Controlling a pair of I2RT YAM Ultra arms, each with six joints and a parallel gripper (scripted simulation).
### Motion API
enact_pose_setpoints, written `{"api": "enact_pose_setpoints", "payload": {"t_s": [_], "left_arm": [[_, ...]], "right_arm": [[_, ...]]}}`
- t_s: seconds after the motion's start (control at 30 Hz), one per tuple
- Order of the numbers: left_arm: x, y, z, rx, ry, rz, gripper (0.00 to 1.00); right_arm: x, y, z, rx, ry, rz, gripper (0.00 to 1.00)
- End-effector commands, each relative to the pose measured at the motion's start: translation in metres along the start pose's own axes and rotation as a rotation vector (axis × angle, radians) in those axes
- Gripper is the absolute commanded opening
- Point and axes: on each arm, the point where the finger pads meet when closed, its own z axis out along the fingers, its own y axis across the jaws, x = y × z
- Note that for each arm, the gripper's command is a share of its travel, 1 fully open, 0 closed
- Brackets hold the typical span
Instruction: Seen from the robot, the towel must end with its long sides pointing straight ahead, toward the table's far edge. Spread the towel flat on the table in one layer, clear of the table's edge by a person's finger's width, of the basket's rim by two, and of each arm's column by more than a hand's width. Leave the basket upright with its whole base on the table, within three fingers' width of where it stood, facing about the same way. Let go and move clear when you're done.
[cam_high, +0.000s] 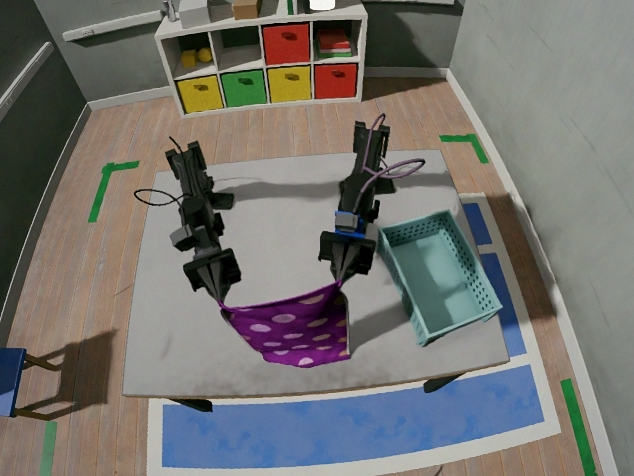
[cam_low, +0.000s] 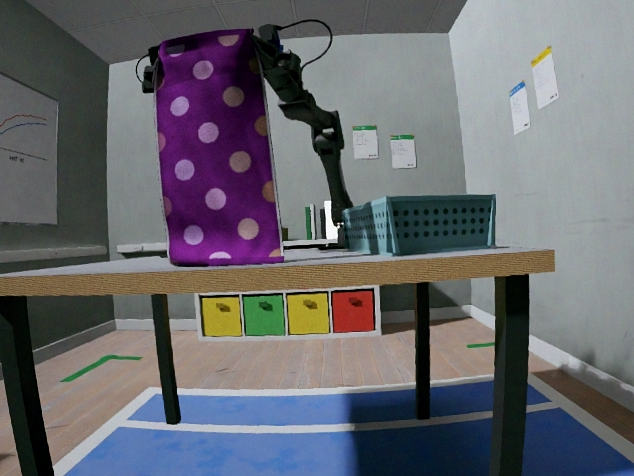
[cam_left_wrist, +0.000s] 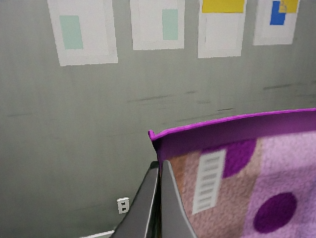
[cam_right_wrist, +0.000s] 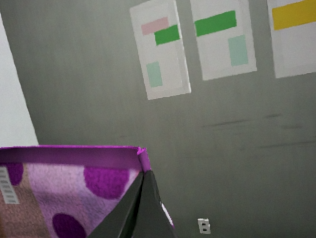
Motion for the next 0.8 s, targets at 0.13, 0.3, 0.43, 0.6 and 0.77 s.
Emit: {"api": "enact_pose_setpoints", "payload": {"t_s": [0.13,0.3,0.43,0.6,0.77], "left_arm": [[-0.013,0.005,-0.007,-0.016,0.009,0.007,0.0],[0.003,0.005,-0.012,-0.016,0.068,0.006,0.0],[0.008,0.005,-0.014,-0.016,0.09,0.006,0.0],[0.007,0.005,-0.014,-0.016,0.095,0.006,0.0],[0.014,0.005,-0.015,-0.016,0.111,0.006,0.0]], "right_arm": [[-0.045,-0.002,-0.005,0.008,-0.053,0.002,0.0],[-0.01,-0.002,-0.011,0.008,0.044,0.002,0.0],[-0.008,-0.002,-0.012,0.008,0.06,0.002,0.0],[-0.013,-0.002,-0.013,0.008,0.057,0.002,0.0],[-0.008,-0.002,-0.014,0.008,0.059,0.002,0.0]]}}
